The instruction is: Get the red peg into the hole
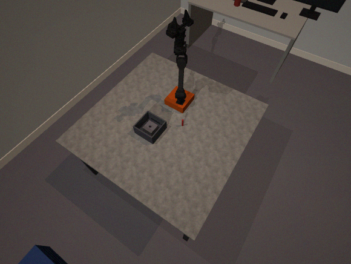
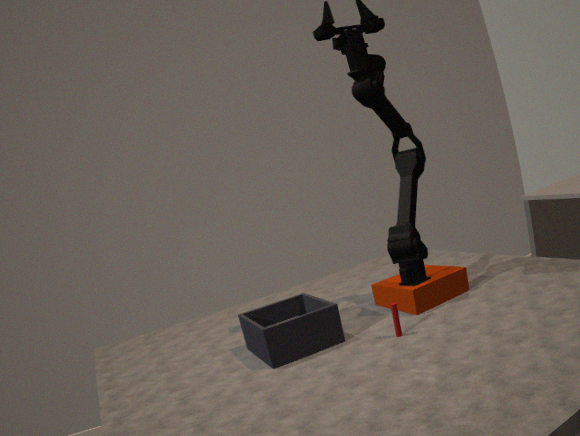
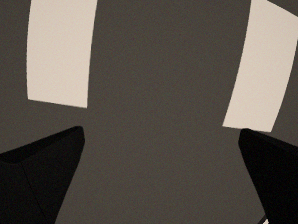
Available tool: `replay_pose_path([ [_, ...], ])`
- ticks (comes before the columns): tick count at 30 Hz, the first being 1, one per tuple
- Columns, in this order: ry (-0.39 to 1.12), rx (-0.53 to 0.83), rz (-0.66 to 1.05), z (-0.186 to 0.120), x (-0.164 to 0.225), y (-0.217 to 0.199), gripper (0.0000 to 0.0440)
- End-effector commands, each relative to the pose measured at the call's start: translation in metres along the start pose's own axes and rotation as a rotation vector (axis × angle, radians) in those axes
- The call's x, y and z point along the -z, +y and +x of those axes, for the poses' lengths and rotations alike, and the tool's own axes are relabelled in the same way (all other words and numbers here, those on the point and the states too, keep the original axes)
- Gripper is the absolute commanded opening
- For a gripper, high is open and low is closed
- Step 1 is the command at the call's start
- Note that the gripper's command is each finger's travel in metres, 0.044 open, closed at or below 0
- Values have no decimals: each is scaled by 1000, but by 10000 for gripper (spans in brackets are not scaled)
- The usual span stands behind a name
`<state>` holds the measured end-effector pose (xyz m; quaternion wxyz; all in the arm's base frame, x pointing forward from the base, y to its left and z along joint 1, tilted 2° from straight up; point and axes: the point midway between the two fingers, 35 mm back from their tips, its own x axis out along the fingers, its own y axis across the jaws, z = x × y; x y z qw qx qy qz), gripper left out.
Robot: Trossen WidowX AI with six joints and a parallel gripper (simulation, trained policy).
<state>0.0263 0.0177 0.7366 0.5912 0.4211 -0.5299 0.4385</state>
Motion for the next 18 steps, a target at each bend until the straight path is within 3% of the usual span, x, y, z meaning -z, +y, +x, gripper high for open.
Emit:
replay_pose_path([
  [1, 42, 105, -16, -6, 16, -31, 440],
  [18, 280, 639, -120, -81, 81, -176, 440],
])
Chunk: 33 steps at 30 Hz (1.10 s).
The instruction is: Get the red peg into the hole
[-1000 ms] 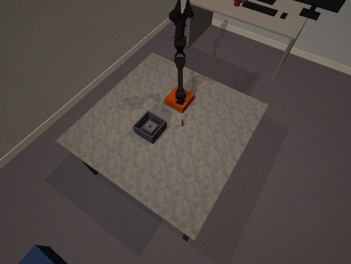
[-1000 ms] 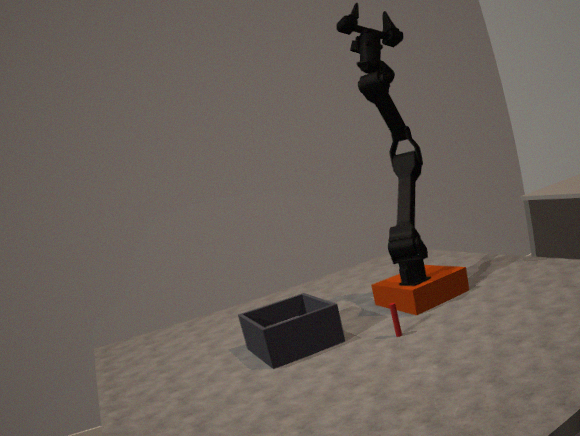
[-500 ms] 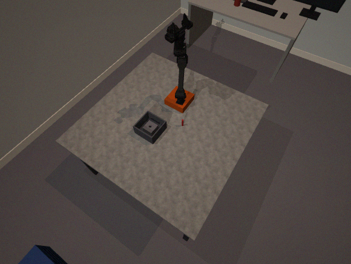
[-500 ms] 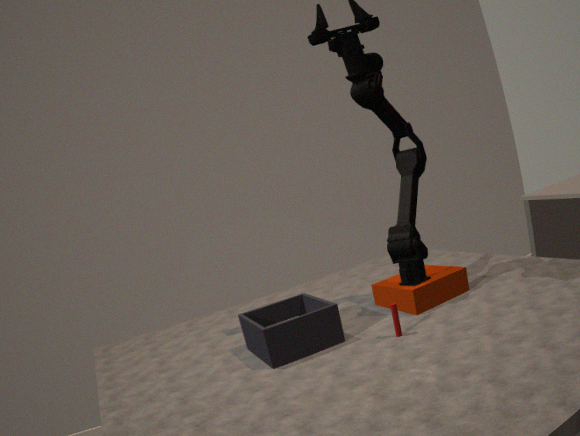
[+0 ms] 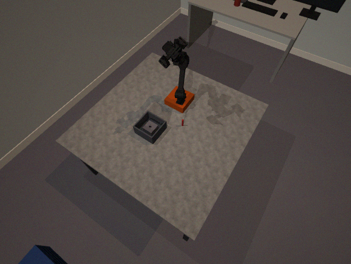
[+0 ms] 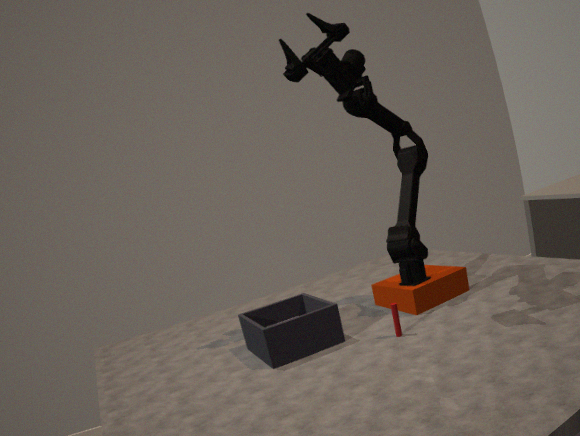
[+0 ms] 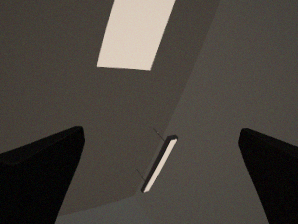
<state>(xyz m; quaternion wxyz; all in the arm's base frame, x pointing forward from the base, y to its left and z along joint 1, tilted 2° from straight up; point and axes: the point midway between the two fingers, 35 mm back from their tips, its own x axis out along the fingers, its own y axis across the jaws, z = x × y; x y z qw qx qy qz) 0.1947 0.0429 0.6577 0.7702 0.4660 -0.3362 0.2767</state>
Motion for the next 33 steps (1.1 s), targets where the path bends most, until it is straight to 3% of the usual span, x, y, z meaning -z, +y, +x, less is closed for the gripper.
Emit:
replay_pose_path([
  [1, 47, 102, -25, -1, 16, -30, 440],
  [16, 324, 542, -81, -40, 90, -148, 440],
  [33, 707, 995, -111, -140, 164, -231, 440],
])
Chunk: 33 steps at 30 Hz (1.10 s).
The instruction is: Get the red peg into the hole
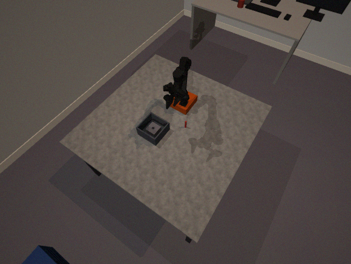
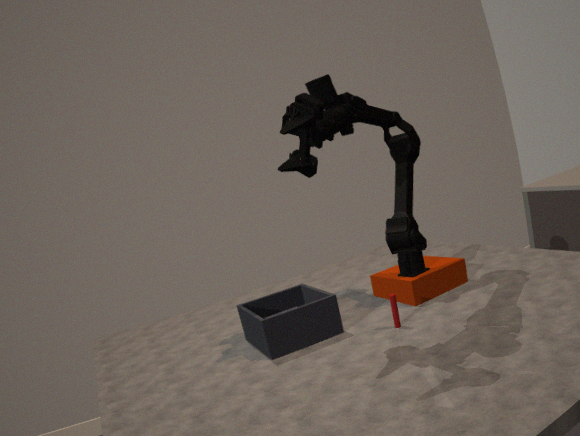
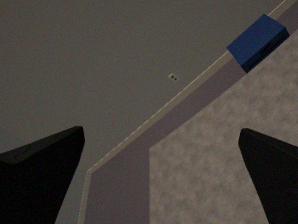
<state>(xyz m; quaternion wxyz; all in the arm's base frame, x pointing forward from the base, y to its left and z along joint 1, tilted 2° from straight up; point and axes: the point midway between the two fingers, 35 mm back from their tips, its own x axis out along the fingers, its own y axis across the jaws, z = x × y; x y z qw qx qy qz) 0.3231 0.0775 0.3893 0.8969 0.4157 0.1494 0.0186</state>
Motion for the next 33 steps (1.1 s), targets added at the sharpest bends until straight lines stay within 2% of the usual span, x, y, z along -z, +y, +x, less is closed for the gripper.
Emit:
replay_pose_path([
  [1, 74, 84, -14, 5, 20, -18, 440],
  [15, 394, 446, -73, -2, 103, -95, 440],
  [33, 722, 961, -104, -52, 191, -176, 440],
])
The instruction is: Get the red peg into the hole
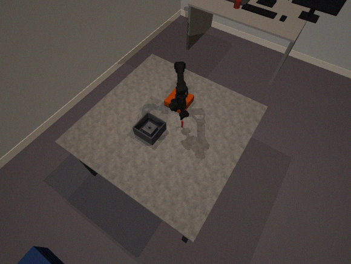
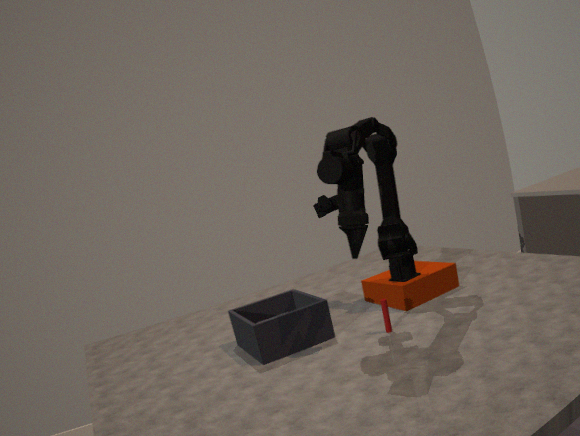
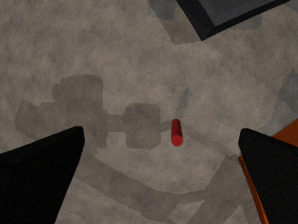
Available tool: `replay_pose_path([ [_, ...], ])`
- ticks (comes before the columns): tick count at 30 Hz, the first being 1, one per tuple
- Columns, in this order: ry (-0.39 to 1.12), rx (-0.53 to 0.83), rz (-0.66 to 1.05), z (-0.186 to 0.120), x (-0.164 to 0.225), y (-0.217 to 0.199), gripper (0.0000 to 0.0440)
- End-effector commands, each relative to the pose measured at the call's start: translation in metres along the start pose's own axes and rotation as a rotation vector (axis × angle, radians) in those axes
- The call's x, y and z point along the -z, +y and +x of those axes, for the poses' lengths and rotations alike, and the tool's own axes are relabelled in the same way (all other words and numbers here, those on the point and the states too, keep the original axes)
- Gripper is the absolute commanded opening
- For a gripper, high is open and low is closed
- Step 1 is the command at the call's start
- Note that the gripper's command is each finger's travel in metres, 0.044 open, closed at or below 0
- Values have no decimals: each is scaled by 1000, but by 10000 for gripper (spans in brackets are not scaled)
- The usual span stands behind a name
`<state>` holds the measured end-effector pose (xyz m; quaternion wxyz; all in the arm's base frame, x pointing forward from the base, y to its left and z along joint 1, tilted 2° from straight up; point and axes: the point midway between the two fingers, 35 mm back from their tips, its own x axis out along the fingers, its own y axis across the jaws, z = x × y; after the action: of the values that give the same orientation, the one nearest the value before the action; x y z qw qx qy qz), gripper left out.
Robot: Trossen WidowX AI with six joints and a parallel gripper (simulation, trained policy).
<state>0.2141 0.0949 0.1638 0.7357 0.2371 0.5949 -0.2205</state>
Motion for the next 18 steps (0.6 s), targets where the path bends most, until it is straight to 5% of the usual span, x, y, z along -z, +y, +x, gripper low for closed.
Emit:
replay_pose_path([
  [1, 48, 88, 9, 11, 14, -9, 440],
  [18, 129, 315, 20, 71, 49, -24, 440],
])
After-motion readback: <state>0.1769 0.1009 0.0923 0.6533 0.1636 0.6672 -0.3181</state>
